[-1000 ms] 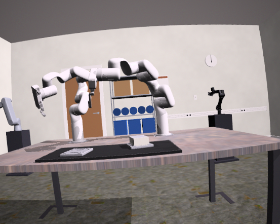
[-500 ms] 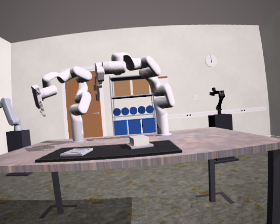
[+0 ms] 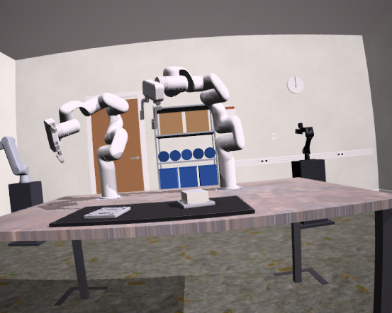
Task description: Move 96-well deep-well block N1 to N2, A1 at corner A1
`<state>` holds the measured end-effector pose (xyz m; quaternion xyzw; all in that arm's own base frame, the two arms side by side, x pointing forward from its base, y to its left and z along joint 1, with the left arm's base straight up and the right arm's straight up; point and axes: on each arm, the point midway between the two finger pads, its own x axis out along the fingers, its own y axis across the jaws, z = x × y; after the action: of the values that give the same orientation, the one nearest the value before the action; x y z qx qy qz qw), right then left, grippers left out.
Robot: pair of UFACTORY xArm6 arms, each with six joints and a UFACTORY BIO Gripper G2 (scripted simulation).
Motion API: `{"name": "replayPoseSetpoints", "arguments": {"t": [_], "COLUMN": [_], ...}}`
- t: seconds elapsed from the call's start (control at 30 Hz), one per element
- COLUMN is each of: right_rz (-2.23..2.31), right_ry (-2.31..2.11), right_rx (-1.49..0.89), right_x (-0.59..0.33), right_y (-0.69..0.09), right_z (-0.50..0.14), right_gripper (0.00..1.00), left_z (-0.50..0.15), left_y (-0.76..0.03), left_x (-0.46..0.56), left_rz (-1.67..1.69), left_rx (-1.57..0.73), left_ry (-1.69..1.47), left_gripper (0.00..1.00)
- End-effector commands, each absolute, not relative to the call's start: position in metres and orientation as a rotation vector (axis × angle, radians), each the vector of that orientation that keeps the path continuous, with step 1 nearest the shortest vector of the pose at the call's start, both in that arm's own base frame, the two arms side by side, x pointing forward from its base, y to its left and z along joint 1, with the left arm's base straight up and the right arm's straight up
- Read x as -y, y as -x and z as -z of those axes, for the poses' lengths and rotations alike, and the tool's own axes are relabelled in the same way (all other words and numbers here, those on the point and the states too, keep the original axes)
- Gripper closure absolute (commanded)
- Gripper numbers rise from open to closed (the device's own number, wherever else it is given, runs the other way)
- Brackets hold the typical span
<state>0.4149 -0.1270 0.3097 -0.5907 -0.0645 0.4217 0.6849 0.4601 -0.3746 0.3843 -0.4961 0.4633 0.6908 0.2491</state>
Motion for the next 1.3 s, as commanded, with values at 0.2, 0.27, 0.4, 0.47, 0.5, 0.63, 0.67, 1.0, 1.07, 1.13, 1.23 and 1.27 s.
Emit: {"name": "replayPoseSetpoints", "arguments": {"t": [0.2,0.27,0.4,0.47,0.5,0.63,0.67,1.0,1.07,1.13,1.23,1.27], "right_rz": [-0.943,-0.943,-0.943,-0.943,-0.943,-0.943,-0.943,-0.943,-0.943,-0.943,-0.943,-0.943], "right_ry": [1.327,1.327,1.327,1.327,1.327,1.327,1.327,1.327,1.327,1.327,1.327,1.327], "right_rx": [0.146,0.146,0.146,0.146,0.146,0.146,0.146,0.146,0.146,0.146,0.146,0.146], "right_x": [0.127,0.127,0.127,0.127,0.127,0.127,0.127,0.127,0.127,0.127,0.127,0.127], "right_y": [-0.415,-0.415,-0.415,-0.415,-0.415,-0.415,-0.415,-0.415,-0.415,-0.415,-0.415,-0.415], "right_z": [-0.311,-0.311,-0.311,-0.311,-0.311,-0.311,-0.311,-0.311,-0.311,-0.311,-0.311,-0.311], "right_gripper": [0.00,0.00,0.00,0.00,0.00,0.00,0.00,0.00,0.00,0.00,0.00,0.00], "left_z": [-0.411,-0.415,-0.424,-0.428,-0.430,-0.433,-0.434,-0.446,-0.447,-0.447,-0.449,-0.450], "left_y": [-0.444,-0.440,-0.432,-0.427,-0.424,-0.419,-0.417,-0.391,-0.385,-0.385,-0.378,-0.376], "left_x": [0.319,0.306,0.280,0.267,0.260,0.247,0.241,0.181,0.170,0.170,0.155,0.150], "left_rz": [-1.950,-1.965,-1.991,-2.002,-2.008,-2.018,-2.023,-2.061,-2.066,-2.066,-2.073,-2.074], "left_rx": [-1.068,-1.024,-0.935,-0.891,-0.869,-0.825,-0.803,-0.599,-0.562,-0.562,-0.510,-0.494], "left_ry": [1.515,1.549,1.618,1.651,1.668,1.700,1.717,1.863,1.888,1.888,1.924,1.935], "left_gripper": [0.00,0.00,0.00,0.00,0.00,0.00,0.00,0.00,0.00,0.00,0.00,0.00]}}
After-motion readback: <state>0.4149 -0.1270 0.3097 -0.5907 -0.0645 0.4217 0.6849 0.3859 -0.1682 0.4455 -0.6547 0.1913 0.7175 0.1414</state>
